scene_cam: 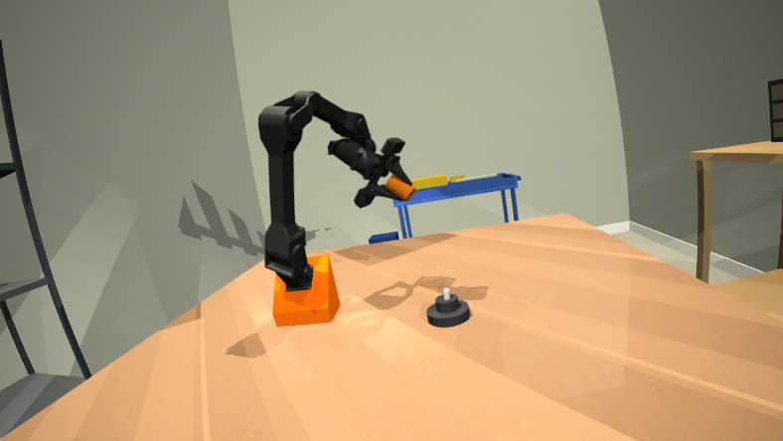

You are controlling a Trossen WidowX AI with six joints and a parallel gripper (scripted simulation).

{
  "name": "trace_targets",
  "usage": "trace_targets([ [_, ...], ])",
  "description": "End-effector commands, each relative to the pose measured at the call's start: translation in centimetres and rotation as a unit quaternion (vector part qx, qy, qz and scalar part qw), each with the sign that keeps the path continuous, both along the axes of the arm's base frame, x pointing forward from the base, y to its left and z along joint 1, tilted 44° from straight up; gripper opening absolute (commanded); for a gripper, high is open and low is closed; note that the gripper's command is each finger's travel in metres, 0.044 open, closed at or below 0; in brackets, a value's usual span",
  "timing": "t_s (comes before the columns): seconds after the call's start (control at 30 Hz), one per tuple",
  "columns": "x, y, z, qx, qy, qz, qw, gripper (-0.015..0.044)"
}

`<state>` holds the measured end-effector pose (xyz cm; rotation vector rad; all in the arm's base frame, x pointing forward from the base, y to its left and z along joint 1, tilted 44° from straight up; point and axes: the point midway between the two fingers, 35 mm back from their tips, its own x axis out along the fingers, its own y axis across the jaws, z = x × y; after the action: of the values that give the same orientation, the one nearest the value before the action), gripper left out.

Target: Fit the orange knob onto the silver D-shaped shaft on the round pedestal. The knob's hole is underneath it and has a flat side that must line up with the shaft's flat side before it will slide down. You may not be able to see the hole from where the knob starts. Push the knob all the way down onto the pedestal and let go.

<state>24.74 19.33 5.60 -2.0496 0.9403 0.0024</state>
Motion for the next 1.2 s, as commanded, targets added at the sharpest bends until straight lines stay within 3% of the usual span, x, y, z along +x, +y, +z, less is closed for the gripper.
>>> trace_targets([
  [0.0,-0.22,0.55,0.5,-0.017,-0.03,0.029,0.999,0.0],
  [0.67,-0.55,0.69,0.43,-0.043,-0.088,0.082,0.992,0.0],
  [1.17,-0.5,0.71,0.45,-0.036,-0.08,0.072,0.994,0.0],
])
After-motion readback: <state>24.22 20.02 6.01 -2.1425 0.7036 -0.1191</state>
